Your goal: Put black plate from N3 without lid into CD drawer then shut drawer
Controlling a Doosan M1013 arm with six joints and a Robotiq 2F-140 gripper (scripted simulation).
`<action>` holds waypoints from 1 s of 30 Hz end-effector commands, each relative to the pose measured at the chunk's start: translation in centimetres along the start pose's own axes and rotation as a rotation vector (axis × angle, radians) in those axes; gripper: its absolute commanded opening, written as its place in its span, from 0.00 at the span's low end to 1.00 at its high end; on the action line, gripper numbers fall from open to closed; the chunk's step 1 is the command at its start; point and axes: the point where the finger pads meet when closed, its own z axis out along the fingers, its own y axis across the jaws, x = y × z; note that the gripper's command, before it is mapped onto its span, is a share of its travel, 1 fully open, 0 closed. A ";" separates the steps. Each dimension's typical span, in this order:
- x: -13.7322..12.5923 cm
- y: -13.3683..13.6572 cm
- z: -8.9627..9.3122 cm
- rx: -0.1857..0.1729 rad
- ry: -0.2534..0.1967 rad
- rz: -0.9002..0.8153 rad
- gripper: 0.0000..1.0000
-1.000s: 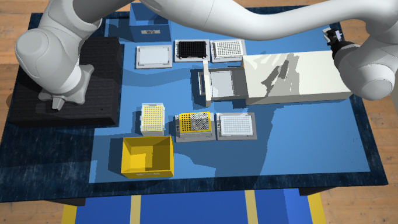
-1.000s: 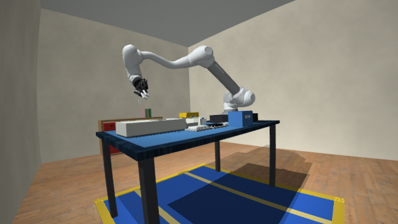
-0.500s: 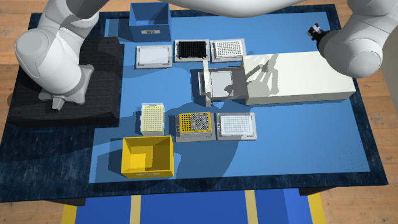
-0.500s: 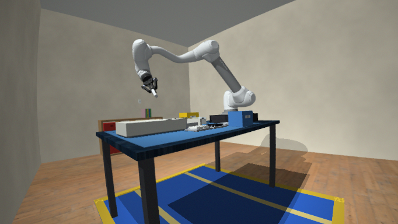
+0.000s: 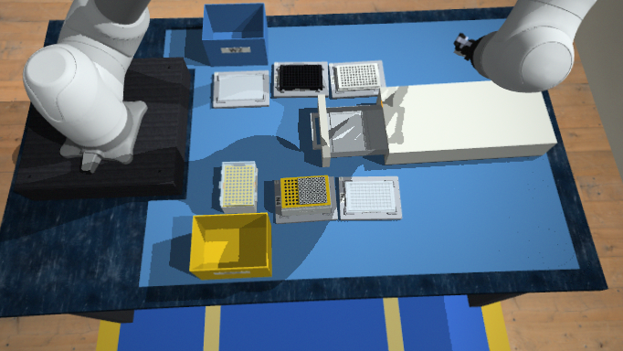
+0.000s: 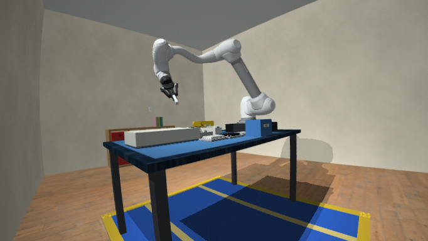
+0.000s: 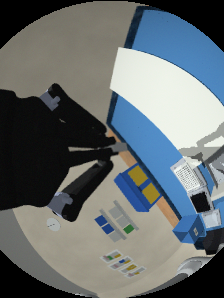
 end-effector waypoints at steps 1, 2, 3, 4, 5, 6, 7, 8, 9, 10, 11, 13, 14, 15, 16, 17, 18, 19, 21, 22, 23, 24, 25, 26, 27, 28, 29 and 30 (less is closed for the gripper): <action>0.7 1.5 -0.2 0.010 0.027 -0.074 0.00; 1.0 1.9 -0.3 0.012 0.039 -0.105 0.00; 1.2 2.3 -0.4 0.014 0.051 -0.136 0.00; 1.2 2.3 -0.4 0.014 0.051 -0.136 0.00; 1.2 2.3 -0.4 0.014 0.051 -0.136 0.00; 1.4 2.8 -0.4 0.016 0.063 -0.167 0.00; 1.7 3.2 -0.5 0.017 0.076 -0.198 0.00; 1.9 3.6 -0.6 0.018 0.088 -0.229 0.00; 2.2 4.1 -0.6 0.018 0.090 -0.235 0.00; 2.4 4.5 -0.7 0.018 0.090 -0.235 0.00; 2.7 4.9 -0.8 0.019 0.103 -0.266 0.00; 3.2 5.8 -0.9 0.019 0.128 -0.327 0.00; 3.4 6.2 -1.0 0.019 0.129 -0.331 0.00; 3.7 6.6 -1.1 0.018 0.141 -0.362 0.00; 4.0 7.0 -1.1 0.018 0.154 -0.393 0.00; 4.2 7.5 -1.2 0.017 0.166 -0.424 0.00; 4.5 7.9 -1.3 0.017 0.168 -0.429 0.00; 4.8 8.3 -1.4 0.015 0.180 -0.459 0.00; 5.0 8.7 -1.4 0.013 0.193 -0.490 0.00; 5.0 8.7 -1.4 0.013 0.193 -0.490 0.00; 5.3 9.1 -1.5 0.011 0.205 -0.521 0.00; 5.6 9.5 -1.6 0.011 0.207 -0.526 0.00; 5.8 9.9 -1.7 0.008 0.219 -0.557 0.00; 6.1 10.4 -1.7 0.005 0.232 -0.588 0.00; 6.4 10.8 -1.8 0.003 0.244 -0.619 0.00; 6.7 11.2 -1.9 0.002 0.246 -0.625 0.00; 6.9 11.6 -2.0 0.002 0.246 -0.625 0.00; 7.2 12.0 -2.1 -0.002 0.258 -0.655 0.00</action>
